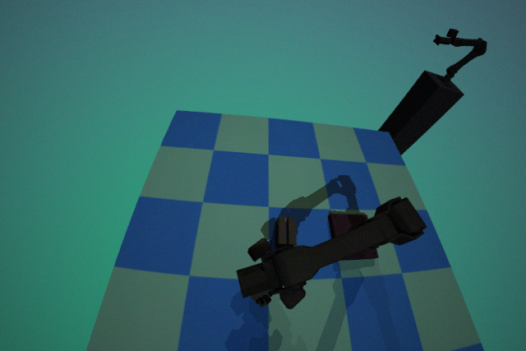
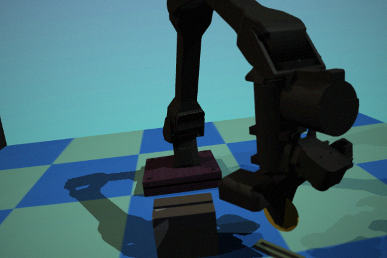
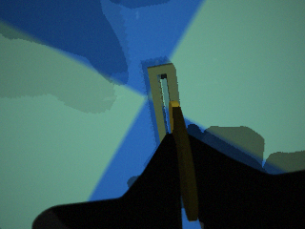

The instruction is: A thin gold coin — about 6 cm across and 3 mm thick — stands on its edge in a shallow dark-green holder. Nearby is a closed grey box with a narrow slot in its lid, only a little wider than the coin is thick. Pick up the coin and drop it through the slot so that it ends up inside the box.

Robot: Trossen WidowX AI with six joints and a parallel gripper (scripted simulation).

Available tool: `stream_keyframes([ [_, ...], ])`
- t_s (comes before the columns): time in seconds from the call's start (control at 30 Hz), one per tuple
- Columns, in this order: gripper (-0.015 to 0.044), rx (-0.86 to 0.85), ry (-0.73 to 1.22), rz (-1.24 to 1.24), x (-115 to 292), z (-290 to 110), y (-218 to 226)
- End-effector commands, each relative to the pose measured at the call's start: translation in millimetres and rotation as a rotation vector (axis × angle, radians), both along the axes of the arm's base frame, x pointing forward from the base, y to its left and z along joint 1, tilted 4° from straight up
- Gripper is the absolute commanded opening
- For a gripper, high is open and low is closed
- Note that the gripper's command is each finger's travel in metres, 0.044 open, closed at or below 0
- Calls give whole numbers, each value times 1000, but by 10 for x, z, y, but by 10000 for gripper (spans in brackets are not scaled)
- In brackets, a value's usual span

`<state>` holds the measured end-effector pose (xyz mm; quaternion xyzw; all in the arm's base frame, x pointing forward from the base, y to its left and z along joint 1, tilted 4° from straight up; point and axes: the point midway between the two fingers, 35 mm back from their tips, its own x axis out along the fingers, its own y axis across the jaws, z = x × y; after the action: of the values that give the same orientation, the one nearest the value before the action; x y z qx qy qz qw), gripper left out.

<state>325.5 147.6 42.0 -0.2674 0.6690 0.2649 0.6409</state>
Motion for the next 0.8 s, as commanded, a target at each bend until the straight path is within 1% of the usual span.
stream_keyframes([
  [0.0,0,3,-6,7,17,139,1],
  [0.47,0,3,1,17,-1,496,-15],
  [0.6,0,3,2,23,-3,513,-17],
  [0.77,0,8,4,170,-19,514,-21],
])
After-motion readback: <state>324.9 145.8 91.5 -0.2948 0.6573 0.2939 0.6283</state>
